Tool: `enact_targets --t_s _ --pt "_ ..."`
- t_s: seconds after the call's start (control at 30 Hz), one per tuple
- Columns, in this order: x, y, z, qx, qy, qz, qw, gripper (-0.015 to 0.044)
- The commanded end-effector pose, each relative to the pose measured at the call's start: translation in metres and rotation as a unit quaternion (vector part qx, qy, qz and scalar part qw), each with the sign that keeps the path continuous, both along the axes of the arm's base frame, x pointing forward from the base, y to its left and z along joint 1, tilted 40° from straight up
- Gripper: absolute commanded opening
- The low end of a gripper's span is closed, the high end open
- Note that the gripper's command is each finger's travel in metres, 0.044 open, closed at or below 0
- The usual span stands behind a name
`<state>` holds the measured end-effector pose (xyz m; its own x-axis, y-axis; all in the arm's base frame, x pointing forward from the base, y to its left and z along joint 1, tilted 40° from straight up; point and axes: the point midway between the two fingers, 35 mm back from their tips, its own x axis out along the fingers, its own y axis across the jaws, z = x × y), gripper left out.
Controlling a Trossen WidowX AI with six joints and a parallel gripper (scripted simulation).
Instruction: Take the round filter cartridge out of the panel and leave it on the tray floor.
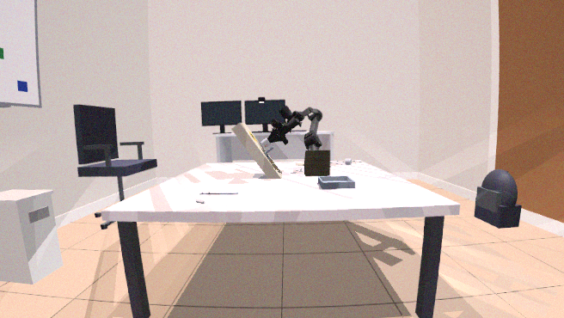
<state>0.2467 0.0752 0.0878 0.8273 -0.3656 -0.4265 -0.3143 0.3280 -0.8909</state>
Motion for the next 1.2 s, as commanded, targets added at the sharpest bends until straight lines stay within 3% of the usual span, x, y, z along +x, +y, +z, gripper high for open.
enact_targets --t_s 0.0,0.3,0.53,0.67,1.03,1.17 --pt "0.001 0.001 0.002 0.003 -0.002 0.0 1.0 0.0109" --pt "-0.001 -0.001 -0.002 0.004 -0.003 0.002 1.0 0.0109" --pt "0.03 0.038 0.046 0.005 -0.003 0.002 1.0 0.0109" --pt "0.033 0.042 0.051 0.005 -0.003 0.002 1.0 0.0109" --pt "0.03 0.092 0.11 0.011 -0.006 0.004 1.0 0.0398" --pt "0.026 0.071 0.079 0.076 0.009 -0.065 0.995 0.0305"
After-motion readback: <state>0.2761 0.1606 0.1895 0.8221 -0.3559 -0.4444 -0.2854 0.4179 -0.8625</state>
